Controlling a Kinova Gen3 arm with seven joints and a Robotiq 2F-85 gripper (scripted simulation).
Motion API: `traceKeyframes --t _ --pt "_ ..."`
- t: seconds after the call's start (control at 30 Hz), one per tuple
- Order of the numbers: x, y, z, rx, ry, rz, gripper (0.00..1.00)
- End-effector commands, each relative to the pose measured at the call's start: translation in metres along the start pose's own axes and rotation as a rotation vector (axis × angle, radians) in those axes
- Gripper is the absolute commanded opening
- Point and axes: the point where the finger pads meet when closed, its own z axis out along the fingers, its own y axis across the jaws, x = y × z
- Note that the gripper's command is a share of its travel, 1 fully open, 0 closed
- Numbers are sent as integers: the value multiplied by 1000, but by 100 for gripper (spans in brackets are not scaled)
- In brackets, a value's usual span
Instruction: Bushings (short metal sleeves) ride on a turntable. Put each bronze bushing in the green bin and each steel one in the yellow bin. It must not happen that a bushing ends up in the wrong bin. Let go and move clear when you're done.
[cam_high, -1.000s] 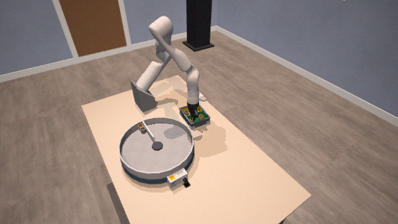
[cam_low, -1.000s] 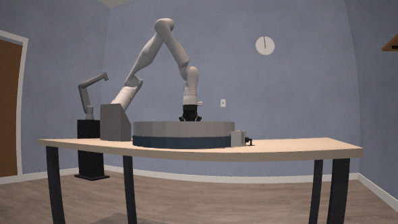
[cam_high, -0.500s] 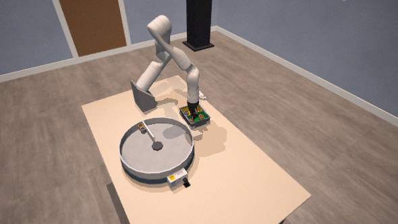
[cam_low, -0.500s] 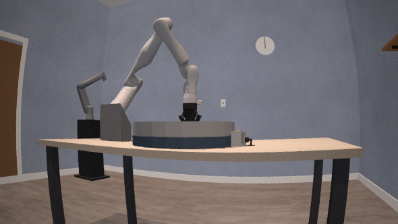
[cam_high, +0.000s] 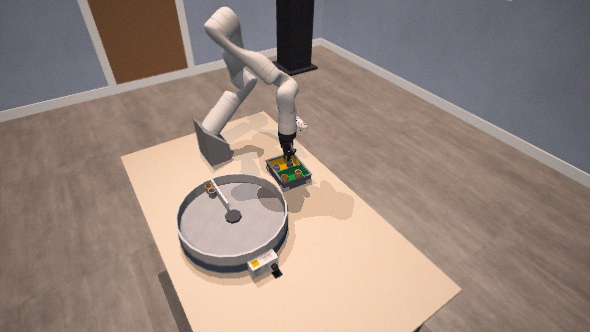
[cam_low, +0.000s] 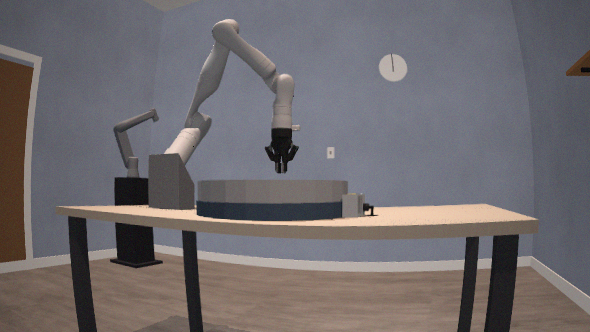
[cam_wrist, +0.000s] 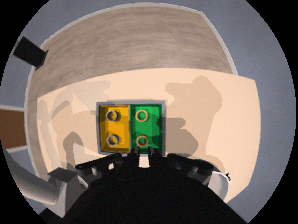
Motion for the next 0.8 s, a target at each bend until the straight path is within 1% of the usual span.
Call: traceKeyframes --t 0.0,0.77 --pt "-7 6 -18 -19 -5 12 16" --pt "-7 6 -17 -20 -4 15 16"
